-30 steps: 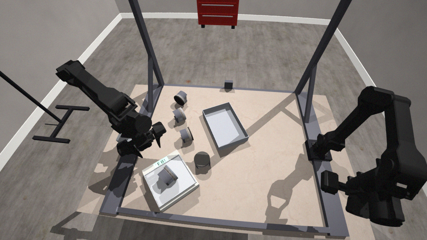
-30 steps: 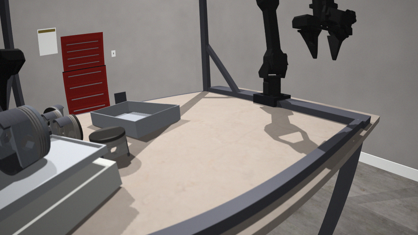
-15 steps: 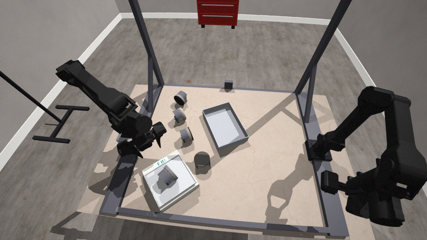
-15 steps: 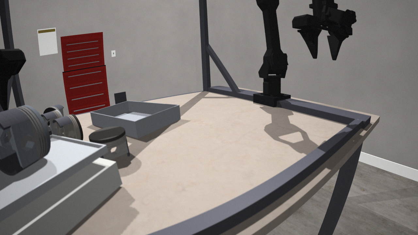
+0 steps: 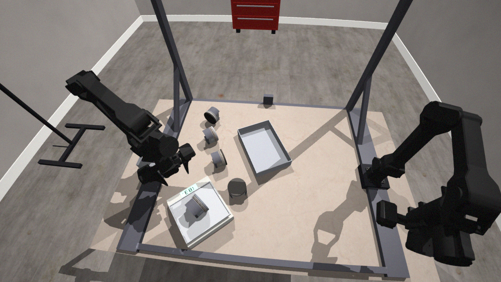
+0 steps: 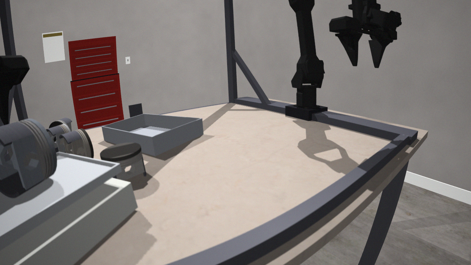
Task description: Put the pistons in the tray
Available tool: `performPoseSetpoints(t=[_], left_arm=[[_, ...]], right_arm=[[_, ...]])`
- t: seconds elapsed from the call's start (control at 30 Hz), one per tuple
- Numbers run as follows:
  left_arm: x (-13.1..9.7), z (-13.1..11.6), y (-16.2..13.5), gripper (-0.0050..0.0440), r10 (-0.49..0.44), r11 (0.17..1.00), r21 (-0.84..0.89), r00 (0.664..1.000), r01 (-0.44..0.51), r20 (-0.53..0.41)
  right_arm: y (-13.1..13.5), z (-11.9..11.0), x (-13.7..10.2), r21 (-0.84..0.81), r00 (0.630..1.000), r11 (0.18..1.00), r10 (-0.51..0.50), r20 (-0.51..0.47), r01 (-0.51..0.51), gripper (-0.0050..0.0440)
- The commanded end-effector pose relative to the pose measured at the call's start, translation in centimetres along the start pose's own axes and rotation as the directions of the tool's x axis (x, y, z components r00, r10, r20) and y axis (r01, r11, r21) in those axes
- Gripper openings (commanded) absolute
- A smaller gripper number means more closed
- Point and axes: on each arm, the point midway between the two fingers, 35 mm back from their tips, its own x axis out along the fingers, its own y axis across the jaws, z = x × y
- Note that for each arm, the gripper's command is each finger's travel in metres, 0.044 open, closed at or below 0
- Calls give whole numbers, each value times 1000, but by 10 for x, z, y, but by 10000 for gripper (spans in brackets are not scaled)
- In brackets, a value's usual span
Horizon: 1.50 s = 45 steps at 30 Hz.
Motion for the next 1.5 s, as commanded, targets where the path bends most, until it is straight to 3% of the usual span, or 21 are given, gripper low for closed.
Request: performPoseSetpoints(t=[0.0,0.67,0.97,1.03,1.47], left_arm=[[-5,4,0,400,-1,1000,2,1000,1,18],[-5,4,0,400,-1,1000,2,1000,1,18],[-5,4,0,400,-1,1000,2,1000,1,18],[-5,4,0,400,-1,1000,2,1000,1,18],[-5,4,0,400,-1,1000,2,1000,1,18]], right_arm=[[1,7,-4,7,1000,1000,7,21,-7,378],[1,7,-5,7,1000,1000,8,23,-8,378],[6,53,-20,-86,991,996,-2,-131,-9,378],[6,53,-20,-86,991,996,-2,-131,-9,378],[6,116,-11,-171,942,983,13,-335,-74,378]])
